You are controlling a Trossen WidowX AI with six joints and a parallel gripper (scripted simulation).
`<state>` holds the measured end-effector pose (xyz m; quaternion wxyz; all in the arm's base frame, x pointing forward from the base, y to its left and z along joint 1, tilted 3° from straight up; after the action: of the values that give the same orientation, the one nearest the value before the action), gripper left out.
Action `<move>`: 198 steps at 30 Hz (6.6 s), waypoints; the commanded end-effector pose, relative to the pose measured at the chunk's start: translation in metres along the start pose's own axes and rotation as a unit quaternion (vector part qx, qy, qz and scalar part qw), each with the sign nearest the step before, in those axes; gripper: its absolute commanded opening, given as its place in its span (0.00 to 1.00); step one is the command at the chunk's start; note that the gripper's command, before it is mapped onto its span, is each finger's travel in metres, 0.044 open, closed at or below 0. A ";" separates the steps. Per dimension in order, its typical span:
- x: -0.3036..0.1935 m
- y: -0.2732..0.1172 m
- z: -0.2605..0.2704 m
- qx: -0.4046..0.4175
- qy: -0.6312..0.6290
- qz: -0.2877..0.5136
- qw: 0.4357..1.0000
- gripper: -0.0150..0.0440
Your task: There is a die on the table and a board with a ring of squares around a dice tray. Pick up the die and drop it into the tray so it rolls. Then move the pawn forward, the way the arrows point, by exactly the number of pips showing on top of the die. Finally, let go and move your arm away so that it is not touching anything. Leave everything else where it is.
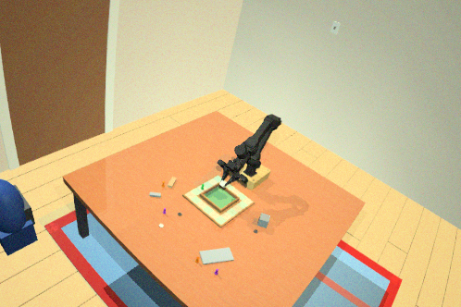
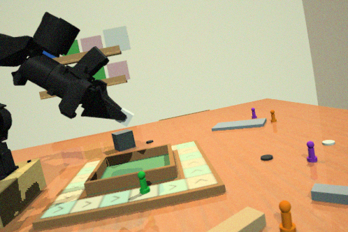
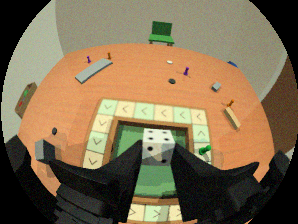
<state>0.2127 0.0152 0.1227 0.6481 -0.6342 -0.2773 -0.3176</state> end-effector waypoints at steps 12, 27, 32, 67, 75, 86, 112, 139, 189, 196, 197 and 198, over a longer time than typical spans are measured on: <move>0.030 -0.026 0.004 -0.001 -0.002 0.000 1.000 0.97; 0.048 0.017 0.006 -0.040 -0.004 0.307 0.951 1.00; 0.049 0.033 0.006 -0.051 0.000 0.398 0.916 1.00; 0.055 0.069 -0.106 0.102 -0.353 0.396 0.841 0.59; 0.045 0.078 -0.108 0.102 -0.353 0.396 0.841 0.59; 0.034 0.089 -0.109 0.102 -0.353 0.396 0.841 0.59; 0.015 0.106 -0.112 0.102 -0.353 0.397 0.841 0.31; 0.102 0.036 -0.102 0.102 -0.353 0.396 0.842 0.25; 0.076 0.164 -0.018 0.105 -0.352 0.391 0.844 0.25; 0.070 0.170 -0.019 0.105 -0.352 0.391 0.844 0.25; 0.068 0.171 -0.019 0.105 -0.352 0.391 0.844 0.25; 0.067 0.173 -0.019 0.105 -0.352 0.392 0.844 0.25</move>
<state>0.3890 -0.0090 0.0721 0.6374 -0.6897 -0.2524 0.2330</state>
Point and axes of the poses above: the point midway between the two fingers, 35 mm back from their tips, its own y axis out along the fingers, its own z axis across the jaws, x = y × z, the point moved 5 cm from there along -y, back along the fingers, and after that the axes turned 7 degrees about y, right-handed, at the moved point
